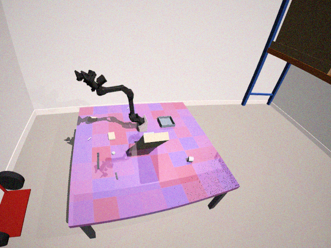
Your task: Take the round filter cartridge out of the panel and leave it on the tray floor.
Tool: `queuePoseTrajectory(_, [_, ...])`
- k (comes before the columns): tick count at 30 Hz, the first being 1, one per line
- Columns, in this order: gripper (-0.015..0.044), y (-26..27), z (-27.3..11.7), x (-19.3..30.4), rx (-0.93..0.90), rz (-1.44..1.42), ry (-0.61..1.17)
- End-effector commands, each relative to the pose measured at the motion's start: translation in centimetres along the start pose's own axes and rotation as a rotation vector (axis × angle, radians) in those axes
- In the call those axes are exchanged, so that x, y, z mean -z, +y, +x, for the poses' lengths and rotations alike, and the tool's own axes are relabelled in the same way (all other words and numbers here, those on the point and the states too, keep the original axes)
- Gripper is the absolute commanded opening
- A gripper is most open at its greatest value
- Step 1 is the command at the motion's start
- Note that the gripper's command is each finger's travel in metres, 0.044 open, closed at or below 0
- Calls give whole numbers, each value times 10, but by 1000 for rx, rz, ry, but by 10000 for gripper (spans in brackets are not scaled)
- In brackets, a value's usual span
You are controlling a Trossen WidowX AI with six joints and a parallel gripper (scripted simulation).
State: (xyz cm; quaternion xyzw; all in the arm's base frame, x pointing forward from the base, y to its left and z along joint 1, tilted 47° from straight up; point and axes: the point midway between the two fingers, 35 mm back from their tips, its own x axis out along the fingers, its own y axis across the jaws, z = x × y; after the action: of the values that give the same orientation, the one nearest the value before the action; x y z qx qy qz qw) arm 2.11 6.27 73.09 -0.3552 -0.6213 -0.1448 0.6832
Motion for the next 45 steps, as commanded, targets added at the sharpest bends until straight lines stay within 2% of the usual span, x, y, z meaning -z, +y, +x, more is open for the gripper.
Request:
queuePoseTrajectory(1, [374, -2, 0, 1, 6, 7, 1])
queuePoseTrajectory(11, [115, -59, -29, 91, 297, 413, 133])
queuePoseTrajectory(15, [115, -60, -47, 143, 410, 595, 239])
queuePoseTrajectory(20, [115, -35, -74, 207, 523, 803, 403])
queuePoseTrajectory(30, [115, 86, -138, 297, 629, 1127, 836])
queuePoseTrajectory(37, [115, 193, -191, 309, 604, 1211, 1175])
queuePoseTrajectory(45, [115, 306, -259, 269, 436, 1179, 1539])
